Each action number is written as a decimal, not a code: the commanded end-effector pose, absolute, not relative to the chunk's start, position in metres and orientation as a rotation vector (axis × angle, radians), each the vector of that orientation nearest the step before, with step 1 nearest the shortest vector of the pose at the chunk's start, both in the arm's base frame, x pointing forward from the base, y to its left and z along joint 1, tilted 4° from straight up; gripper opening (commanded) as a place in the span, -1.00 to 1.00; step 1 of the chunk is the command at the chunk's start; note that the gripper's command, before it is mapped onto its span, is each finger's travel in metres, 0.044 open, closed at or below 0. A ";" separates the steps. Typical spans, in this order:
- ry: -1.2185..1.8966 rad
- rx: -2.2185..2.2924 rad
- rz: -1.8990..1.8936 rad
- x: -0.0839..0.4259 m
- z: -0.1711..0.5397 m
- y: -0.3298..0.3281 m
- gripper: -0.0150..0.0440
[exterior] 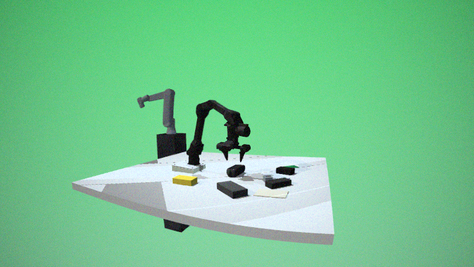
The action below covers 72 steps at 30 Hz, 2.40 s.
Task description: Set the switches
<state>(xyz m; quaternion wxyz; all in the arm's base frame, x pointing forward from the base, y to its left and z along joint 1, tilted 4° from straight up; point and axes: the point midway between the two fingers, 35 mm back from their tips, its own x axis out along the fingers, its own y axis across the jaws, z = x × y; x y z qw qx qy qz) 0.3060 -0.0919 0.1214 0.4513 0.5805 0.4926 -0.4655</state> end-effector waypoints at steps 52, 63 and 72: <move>1.203 1.443 -1.101 0.302 0.062 -0.098 0.61; 1.203 1.443 -1.101 0.302 0.062 -0.098 0.61; 1.203 1.443 -1.101 0.302 0.067 -0.096 0.65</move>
